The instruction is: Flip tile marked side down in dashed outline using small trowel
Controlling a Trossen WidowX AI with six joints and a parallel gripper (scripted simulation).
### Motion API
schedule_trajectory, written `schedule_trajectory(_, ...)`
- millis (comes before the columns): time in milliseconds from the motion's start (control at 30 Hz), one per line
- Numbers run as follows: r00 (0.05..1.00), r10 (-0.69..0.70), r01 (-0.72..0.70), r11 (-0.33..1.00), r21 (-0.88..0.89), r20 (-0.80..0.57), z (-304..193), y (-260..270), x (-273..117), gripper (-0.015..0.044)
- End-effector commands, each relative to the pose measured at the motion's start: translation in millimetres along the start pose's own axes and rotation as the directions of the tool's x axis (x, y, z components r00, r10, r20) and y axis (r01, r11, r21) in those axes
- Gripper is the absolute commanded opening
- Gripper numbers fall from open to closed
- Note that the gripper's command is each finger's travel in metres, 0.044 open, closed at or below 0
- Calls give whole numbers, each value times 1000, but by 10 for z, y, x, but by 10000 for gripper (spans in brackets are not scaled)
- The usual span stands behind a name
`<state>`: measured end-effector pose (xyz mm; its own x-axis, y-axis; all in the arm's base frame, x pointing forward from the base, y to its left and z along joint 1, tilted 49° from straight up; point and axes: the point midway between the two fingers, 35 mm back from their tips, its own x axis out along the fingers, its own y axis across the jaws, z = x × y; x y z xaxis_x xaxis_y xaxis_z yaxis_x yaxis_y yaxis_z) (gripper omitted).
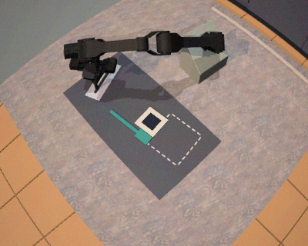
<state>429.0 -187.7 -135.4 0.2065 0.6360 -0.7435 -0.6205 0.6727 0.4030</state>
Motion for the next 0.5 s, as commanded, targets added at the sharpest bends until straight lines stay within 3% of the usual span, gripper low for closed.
schedule_trajectory(0,999,45,-46,991,125,10,-169,39,-5,270)
schedule_trajectory(233,993,113,-117,941,317,30,-415,119,-42,270)
schedule_trajectory(467,993,115,-119,940,321,31,-419,121,-18,270)
